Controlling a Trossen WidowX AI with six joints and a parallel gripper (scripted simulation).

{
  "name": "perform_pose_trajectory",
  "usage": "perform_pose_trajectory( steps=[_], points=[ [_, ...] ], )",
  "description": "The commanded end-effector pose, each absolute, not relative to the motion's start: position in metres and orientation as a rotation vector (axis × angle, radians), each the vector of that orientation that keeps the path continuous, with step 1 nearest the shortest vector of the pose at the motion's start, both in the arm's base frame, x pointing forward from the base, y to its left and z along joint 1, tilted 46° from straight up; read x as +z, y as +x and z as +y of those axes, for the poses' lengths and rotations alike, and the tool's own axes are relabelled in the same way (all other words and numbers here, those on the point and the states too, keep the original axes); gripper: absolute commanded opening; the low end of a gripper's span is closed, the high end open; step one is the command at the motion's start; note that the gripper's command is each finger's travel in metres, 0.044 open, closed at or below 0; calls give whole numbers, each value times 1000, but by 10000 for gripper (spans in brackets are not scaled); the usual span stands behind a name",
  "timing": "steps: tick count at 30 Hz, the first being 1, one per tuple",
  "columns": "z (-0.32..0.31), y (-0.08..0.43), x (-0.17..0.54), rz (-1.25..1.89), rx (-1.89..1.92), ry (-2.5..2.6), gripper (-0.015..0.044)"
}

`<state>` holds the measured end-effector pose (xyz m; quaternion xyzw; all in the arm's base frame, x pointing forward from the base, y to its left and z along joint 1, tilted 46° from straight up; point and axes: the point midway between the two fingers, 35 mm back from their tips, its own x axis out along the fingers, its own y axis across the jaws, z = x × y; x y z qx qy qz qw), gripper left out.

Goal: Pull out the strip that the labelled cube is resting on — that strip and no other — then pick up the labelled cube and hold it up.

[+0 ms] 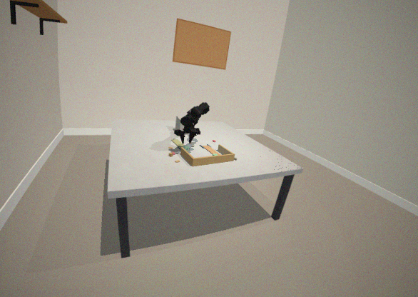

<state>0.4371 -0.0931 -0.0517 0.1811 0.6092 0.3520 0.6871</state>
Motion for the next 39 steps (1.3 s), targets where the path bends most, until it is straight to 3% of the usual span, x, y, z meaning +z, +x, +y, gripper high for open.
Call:
perform_pose_trajectory(
  steps=[1,29,32,39],
  points=[
    [-84,437,-59,1371,795,415,250],
    [-58,436,-83,1370,797,417,250],
    [-61,437,-83,1370,794,411,171],
    [-61,437,-83,1370,794,411,125]
  ],
)
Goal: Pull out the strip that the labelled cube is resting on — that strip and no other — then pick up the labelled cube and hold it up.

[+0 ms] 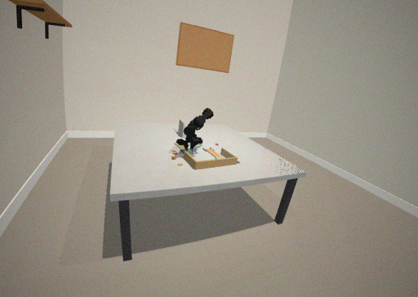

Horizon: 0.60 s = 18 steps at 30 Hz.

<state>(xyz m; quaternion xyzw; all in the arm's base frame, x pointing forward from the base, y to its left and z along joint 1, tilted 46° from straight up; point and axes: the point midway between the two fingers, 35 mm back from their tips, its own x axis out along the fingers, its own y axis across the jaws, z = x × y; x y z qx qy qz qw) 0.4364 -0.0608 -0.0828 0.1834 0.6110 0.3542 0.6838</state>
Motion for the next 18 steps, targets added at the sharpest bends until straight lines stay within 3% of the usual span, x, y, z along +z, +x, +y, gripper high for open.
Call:
perform_pose_trajectory(
  steps=[1,3,7,18],
  points=[
    [-61,437,-83,1370,794,411,118],
    [-61,437,-83,1370,794,411,105],
    [-62,435,-81,1370,794,411,0],
    [-76,400,-58,1373,794,414,0]
  ],
)
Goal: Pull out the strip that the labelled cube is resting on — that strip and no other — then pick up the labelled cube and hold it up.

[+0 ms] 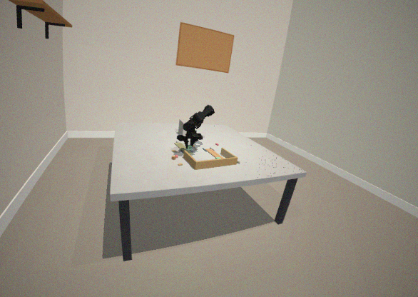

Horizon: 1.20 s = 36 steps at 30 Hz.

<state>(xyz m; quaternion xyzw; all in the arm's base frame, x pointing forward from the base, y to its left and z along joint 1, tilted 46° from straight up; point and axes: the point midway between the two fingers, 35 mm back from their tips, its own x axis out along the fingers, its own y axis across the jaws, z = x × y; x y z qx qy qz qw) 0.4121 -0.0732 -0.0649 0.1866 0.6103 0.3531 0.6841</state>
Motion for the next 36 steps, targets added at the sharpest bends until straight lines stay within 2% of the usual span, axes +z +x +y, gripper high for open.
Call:
perform_pose_trajectory(
  steps=[1,36],
  points=[
    [-78,397,-56,1373,794,415,0],
    [-70,298,-32,1378,795,420,0]
  ],
)
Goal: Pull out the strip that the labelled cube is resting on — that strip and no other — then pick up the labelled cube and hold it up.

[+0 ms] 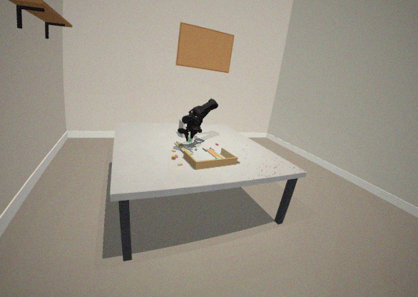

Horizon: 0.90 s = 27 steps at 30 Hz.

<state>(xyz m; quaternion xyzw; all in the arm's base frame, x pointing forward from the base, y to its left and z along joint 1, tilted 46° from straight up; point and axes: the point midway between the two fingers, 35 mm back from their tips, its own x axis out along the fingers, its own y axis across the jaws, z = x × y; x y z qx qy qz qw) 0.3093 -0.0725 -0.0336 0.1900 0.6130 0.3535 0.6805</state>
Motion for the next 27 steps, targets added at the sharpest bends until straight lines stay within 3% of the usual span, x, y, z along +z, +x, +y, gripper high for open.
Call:
perform_pose_trajectory(
  steps=[1,27],
  points=[
    [-69,296,-32,1378,795,420,0],
    [-95,295,-7,1379,794,419,0]
  ],
)
